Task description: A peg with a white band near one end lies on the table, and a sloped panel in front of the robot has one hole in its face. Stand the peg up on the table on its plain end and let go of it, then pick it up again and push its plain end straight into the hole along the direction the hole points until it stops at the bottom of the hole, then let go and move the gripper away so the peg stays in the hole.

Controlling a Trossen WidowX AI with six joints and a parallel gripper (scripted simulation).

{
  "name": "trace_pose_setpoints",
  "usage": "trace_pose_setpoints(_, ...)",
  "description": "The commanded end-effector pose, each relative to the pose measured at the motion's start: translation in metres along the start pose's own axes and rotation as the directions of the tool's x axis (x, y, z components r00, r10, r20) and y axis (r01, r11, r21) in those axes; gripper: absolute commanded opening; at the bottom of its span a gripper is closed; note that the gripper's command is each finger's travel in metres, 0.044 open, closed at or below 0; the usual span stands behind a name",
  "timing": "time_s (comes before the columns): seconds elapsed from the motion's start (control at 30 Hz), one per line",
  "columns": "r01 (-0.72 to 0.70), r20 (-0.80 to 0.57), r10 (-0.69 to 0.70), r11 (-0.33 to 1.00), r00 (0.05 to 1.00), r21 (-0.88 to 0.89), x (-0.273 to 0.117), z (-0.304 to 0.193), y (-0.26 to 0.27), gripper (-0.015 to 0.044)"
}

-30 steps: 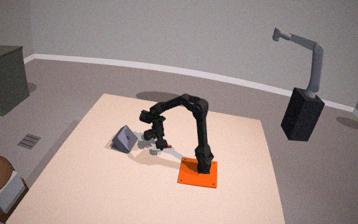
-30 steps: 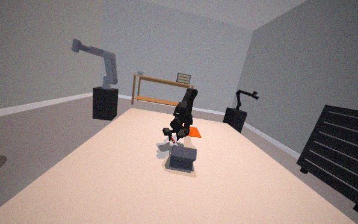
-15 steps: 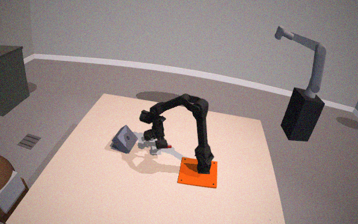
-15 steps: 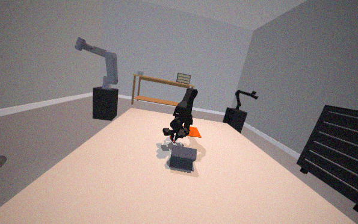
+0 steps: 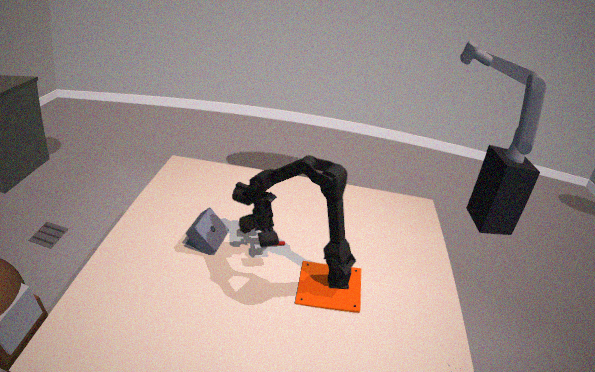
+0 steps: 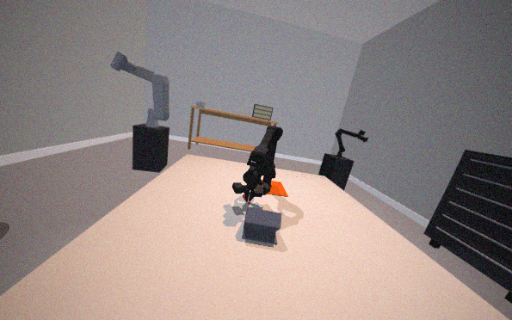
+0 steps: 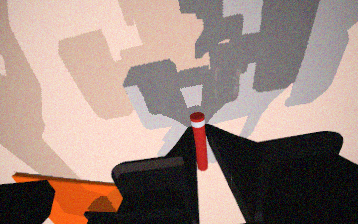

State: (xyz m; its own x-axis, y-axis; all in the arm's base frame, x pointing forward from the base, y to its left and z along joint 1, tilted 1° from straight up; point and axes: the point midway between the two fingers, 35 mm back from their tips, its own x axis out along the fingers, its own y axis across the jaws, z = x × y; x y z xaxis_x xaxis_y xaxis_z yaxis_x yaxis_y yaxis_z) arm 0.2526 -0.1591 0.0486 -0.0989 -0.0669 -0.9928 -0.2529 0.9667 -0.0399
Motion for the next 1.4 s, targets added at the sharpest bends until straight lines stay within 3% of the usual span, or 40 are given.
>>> trace_pose_setpoints(0.0, -0.003, 0.028, 0.003, 1.0, 1.0, -0.006, -0.002, -0.002, 0.001, 0.0049)
trace_pose_setpoints(1.37, -0.001, 0.38, 0.004, 1.0, 0.925, -0.007, -0.02, -0.024, 0.0, 0.0049)
